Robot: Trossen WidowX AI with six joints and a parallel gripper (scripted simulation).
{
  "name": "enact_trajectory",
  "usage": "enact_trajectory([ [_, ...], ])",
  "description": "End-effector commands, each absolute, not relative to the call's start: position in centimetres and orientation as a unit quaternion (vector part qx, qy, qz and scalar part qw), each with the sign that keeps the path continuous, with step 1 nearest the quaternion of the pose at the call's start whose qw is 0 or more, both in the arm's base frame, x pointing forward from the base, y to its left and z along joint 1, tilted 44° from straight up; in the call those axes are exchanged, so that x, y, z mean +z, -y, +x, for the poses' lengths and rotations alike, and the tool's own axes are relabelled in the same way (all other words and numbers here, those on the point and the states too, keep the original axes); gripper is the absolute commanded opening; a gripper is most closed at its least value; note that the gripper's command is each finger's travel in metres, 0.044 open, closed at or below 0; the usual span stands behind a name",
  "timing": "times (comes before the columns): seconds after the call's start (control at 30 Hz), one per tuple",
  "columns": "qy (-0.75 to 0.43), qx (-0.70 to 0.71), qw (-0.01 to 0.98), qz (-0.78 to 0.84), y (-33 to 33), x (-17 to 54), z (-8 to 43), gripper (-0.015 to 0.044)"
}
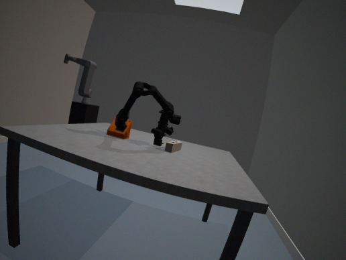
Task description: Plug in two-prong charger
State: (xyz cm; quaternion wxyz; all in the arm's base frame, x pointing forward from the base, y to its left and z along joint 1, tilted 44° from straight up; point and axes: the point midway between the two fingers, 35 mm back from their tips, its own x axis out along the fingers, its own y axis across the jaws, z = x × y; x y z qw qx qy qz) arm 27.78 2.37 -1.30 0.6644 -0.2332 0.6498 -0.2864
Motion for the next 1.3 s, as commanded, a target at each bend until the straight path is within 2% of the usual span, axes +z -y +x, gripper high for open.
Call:
enact_trajectory([
  [0.0,-0.647,-0.287,0.666,-0.235,-2.4,-1.1,28.4,0.0],
  [0.73,-0.643,-0.296,0.67,-0.225,-2.0,-1.0,31.1,0.0],
  [1.27,-0.643,-0.296,0.67,-0.224,-2.0,-1.0,31.2,0.0],
])
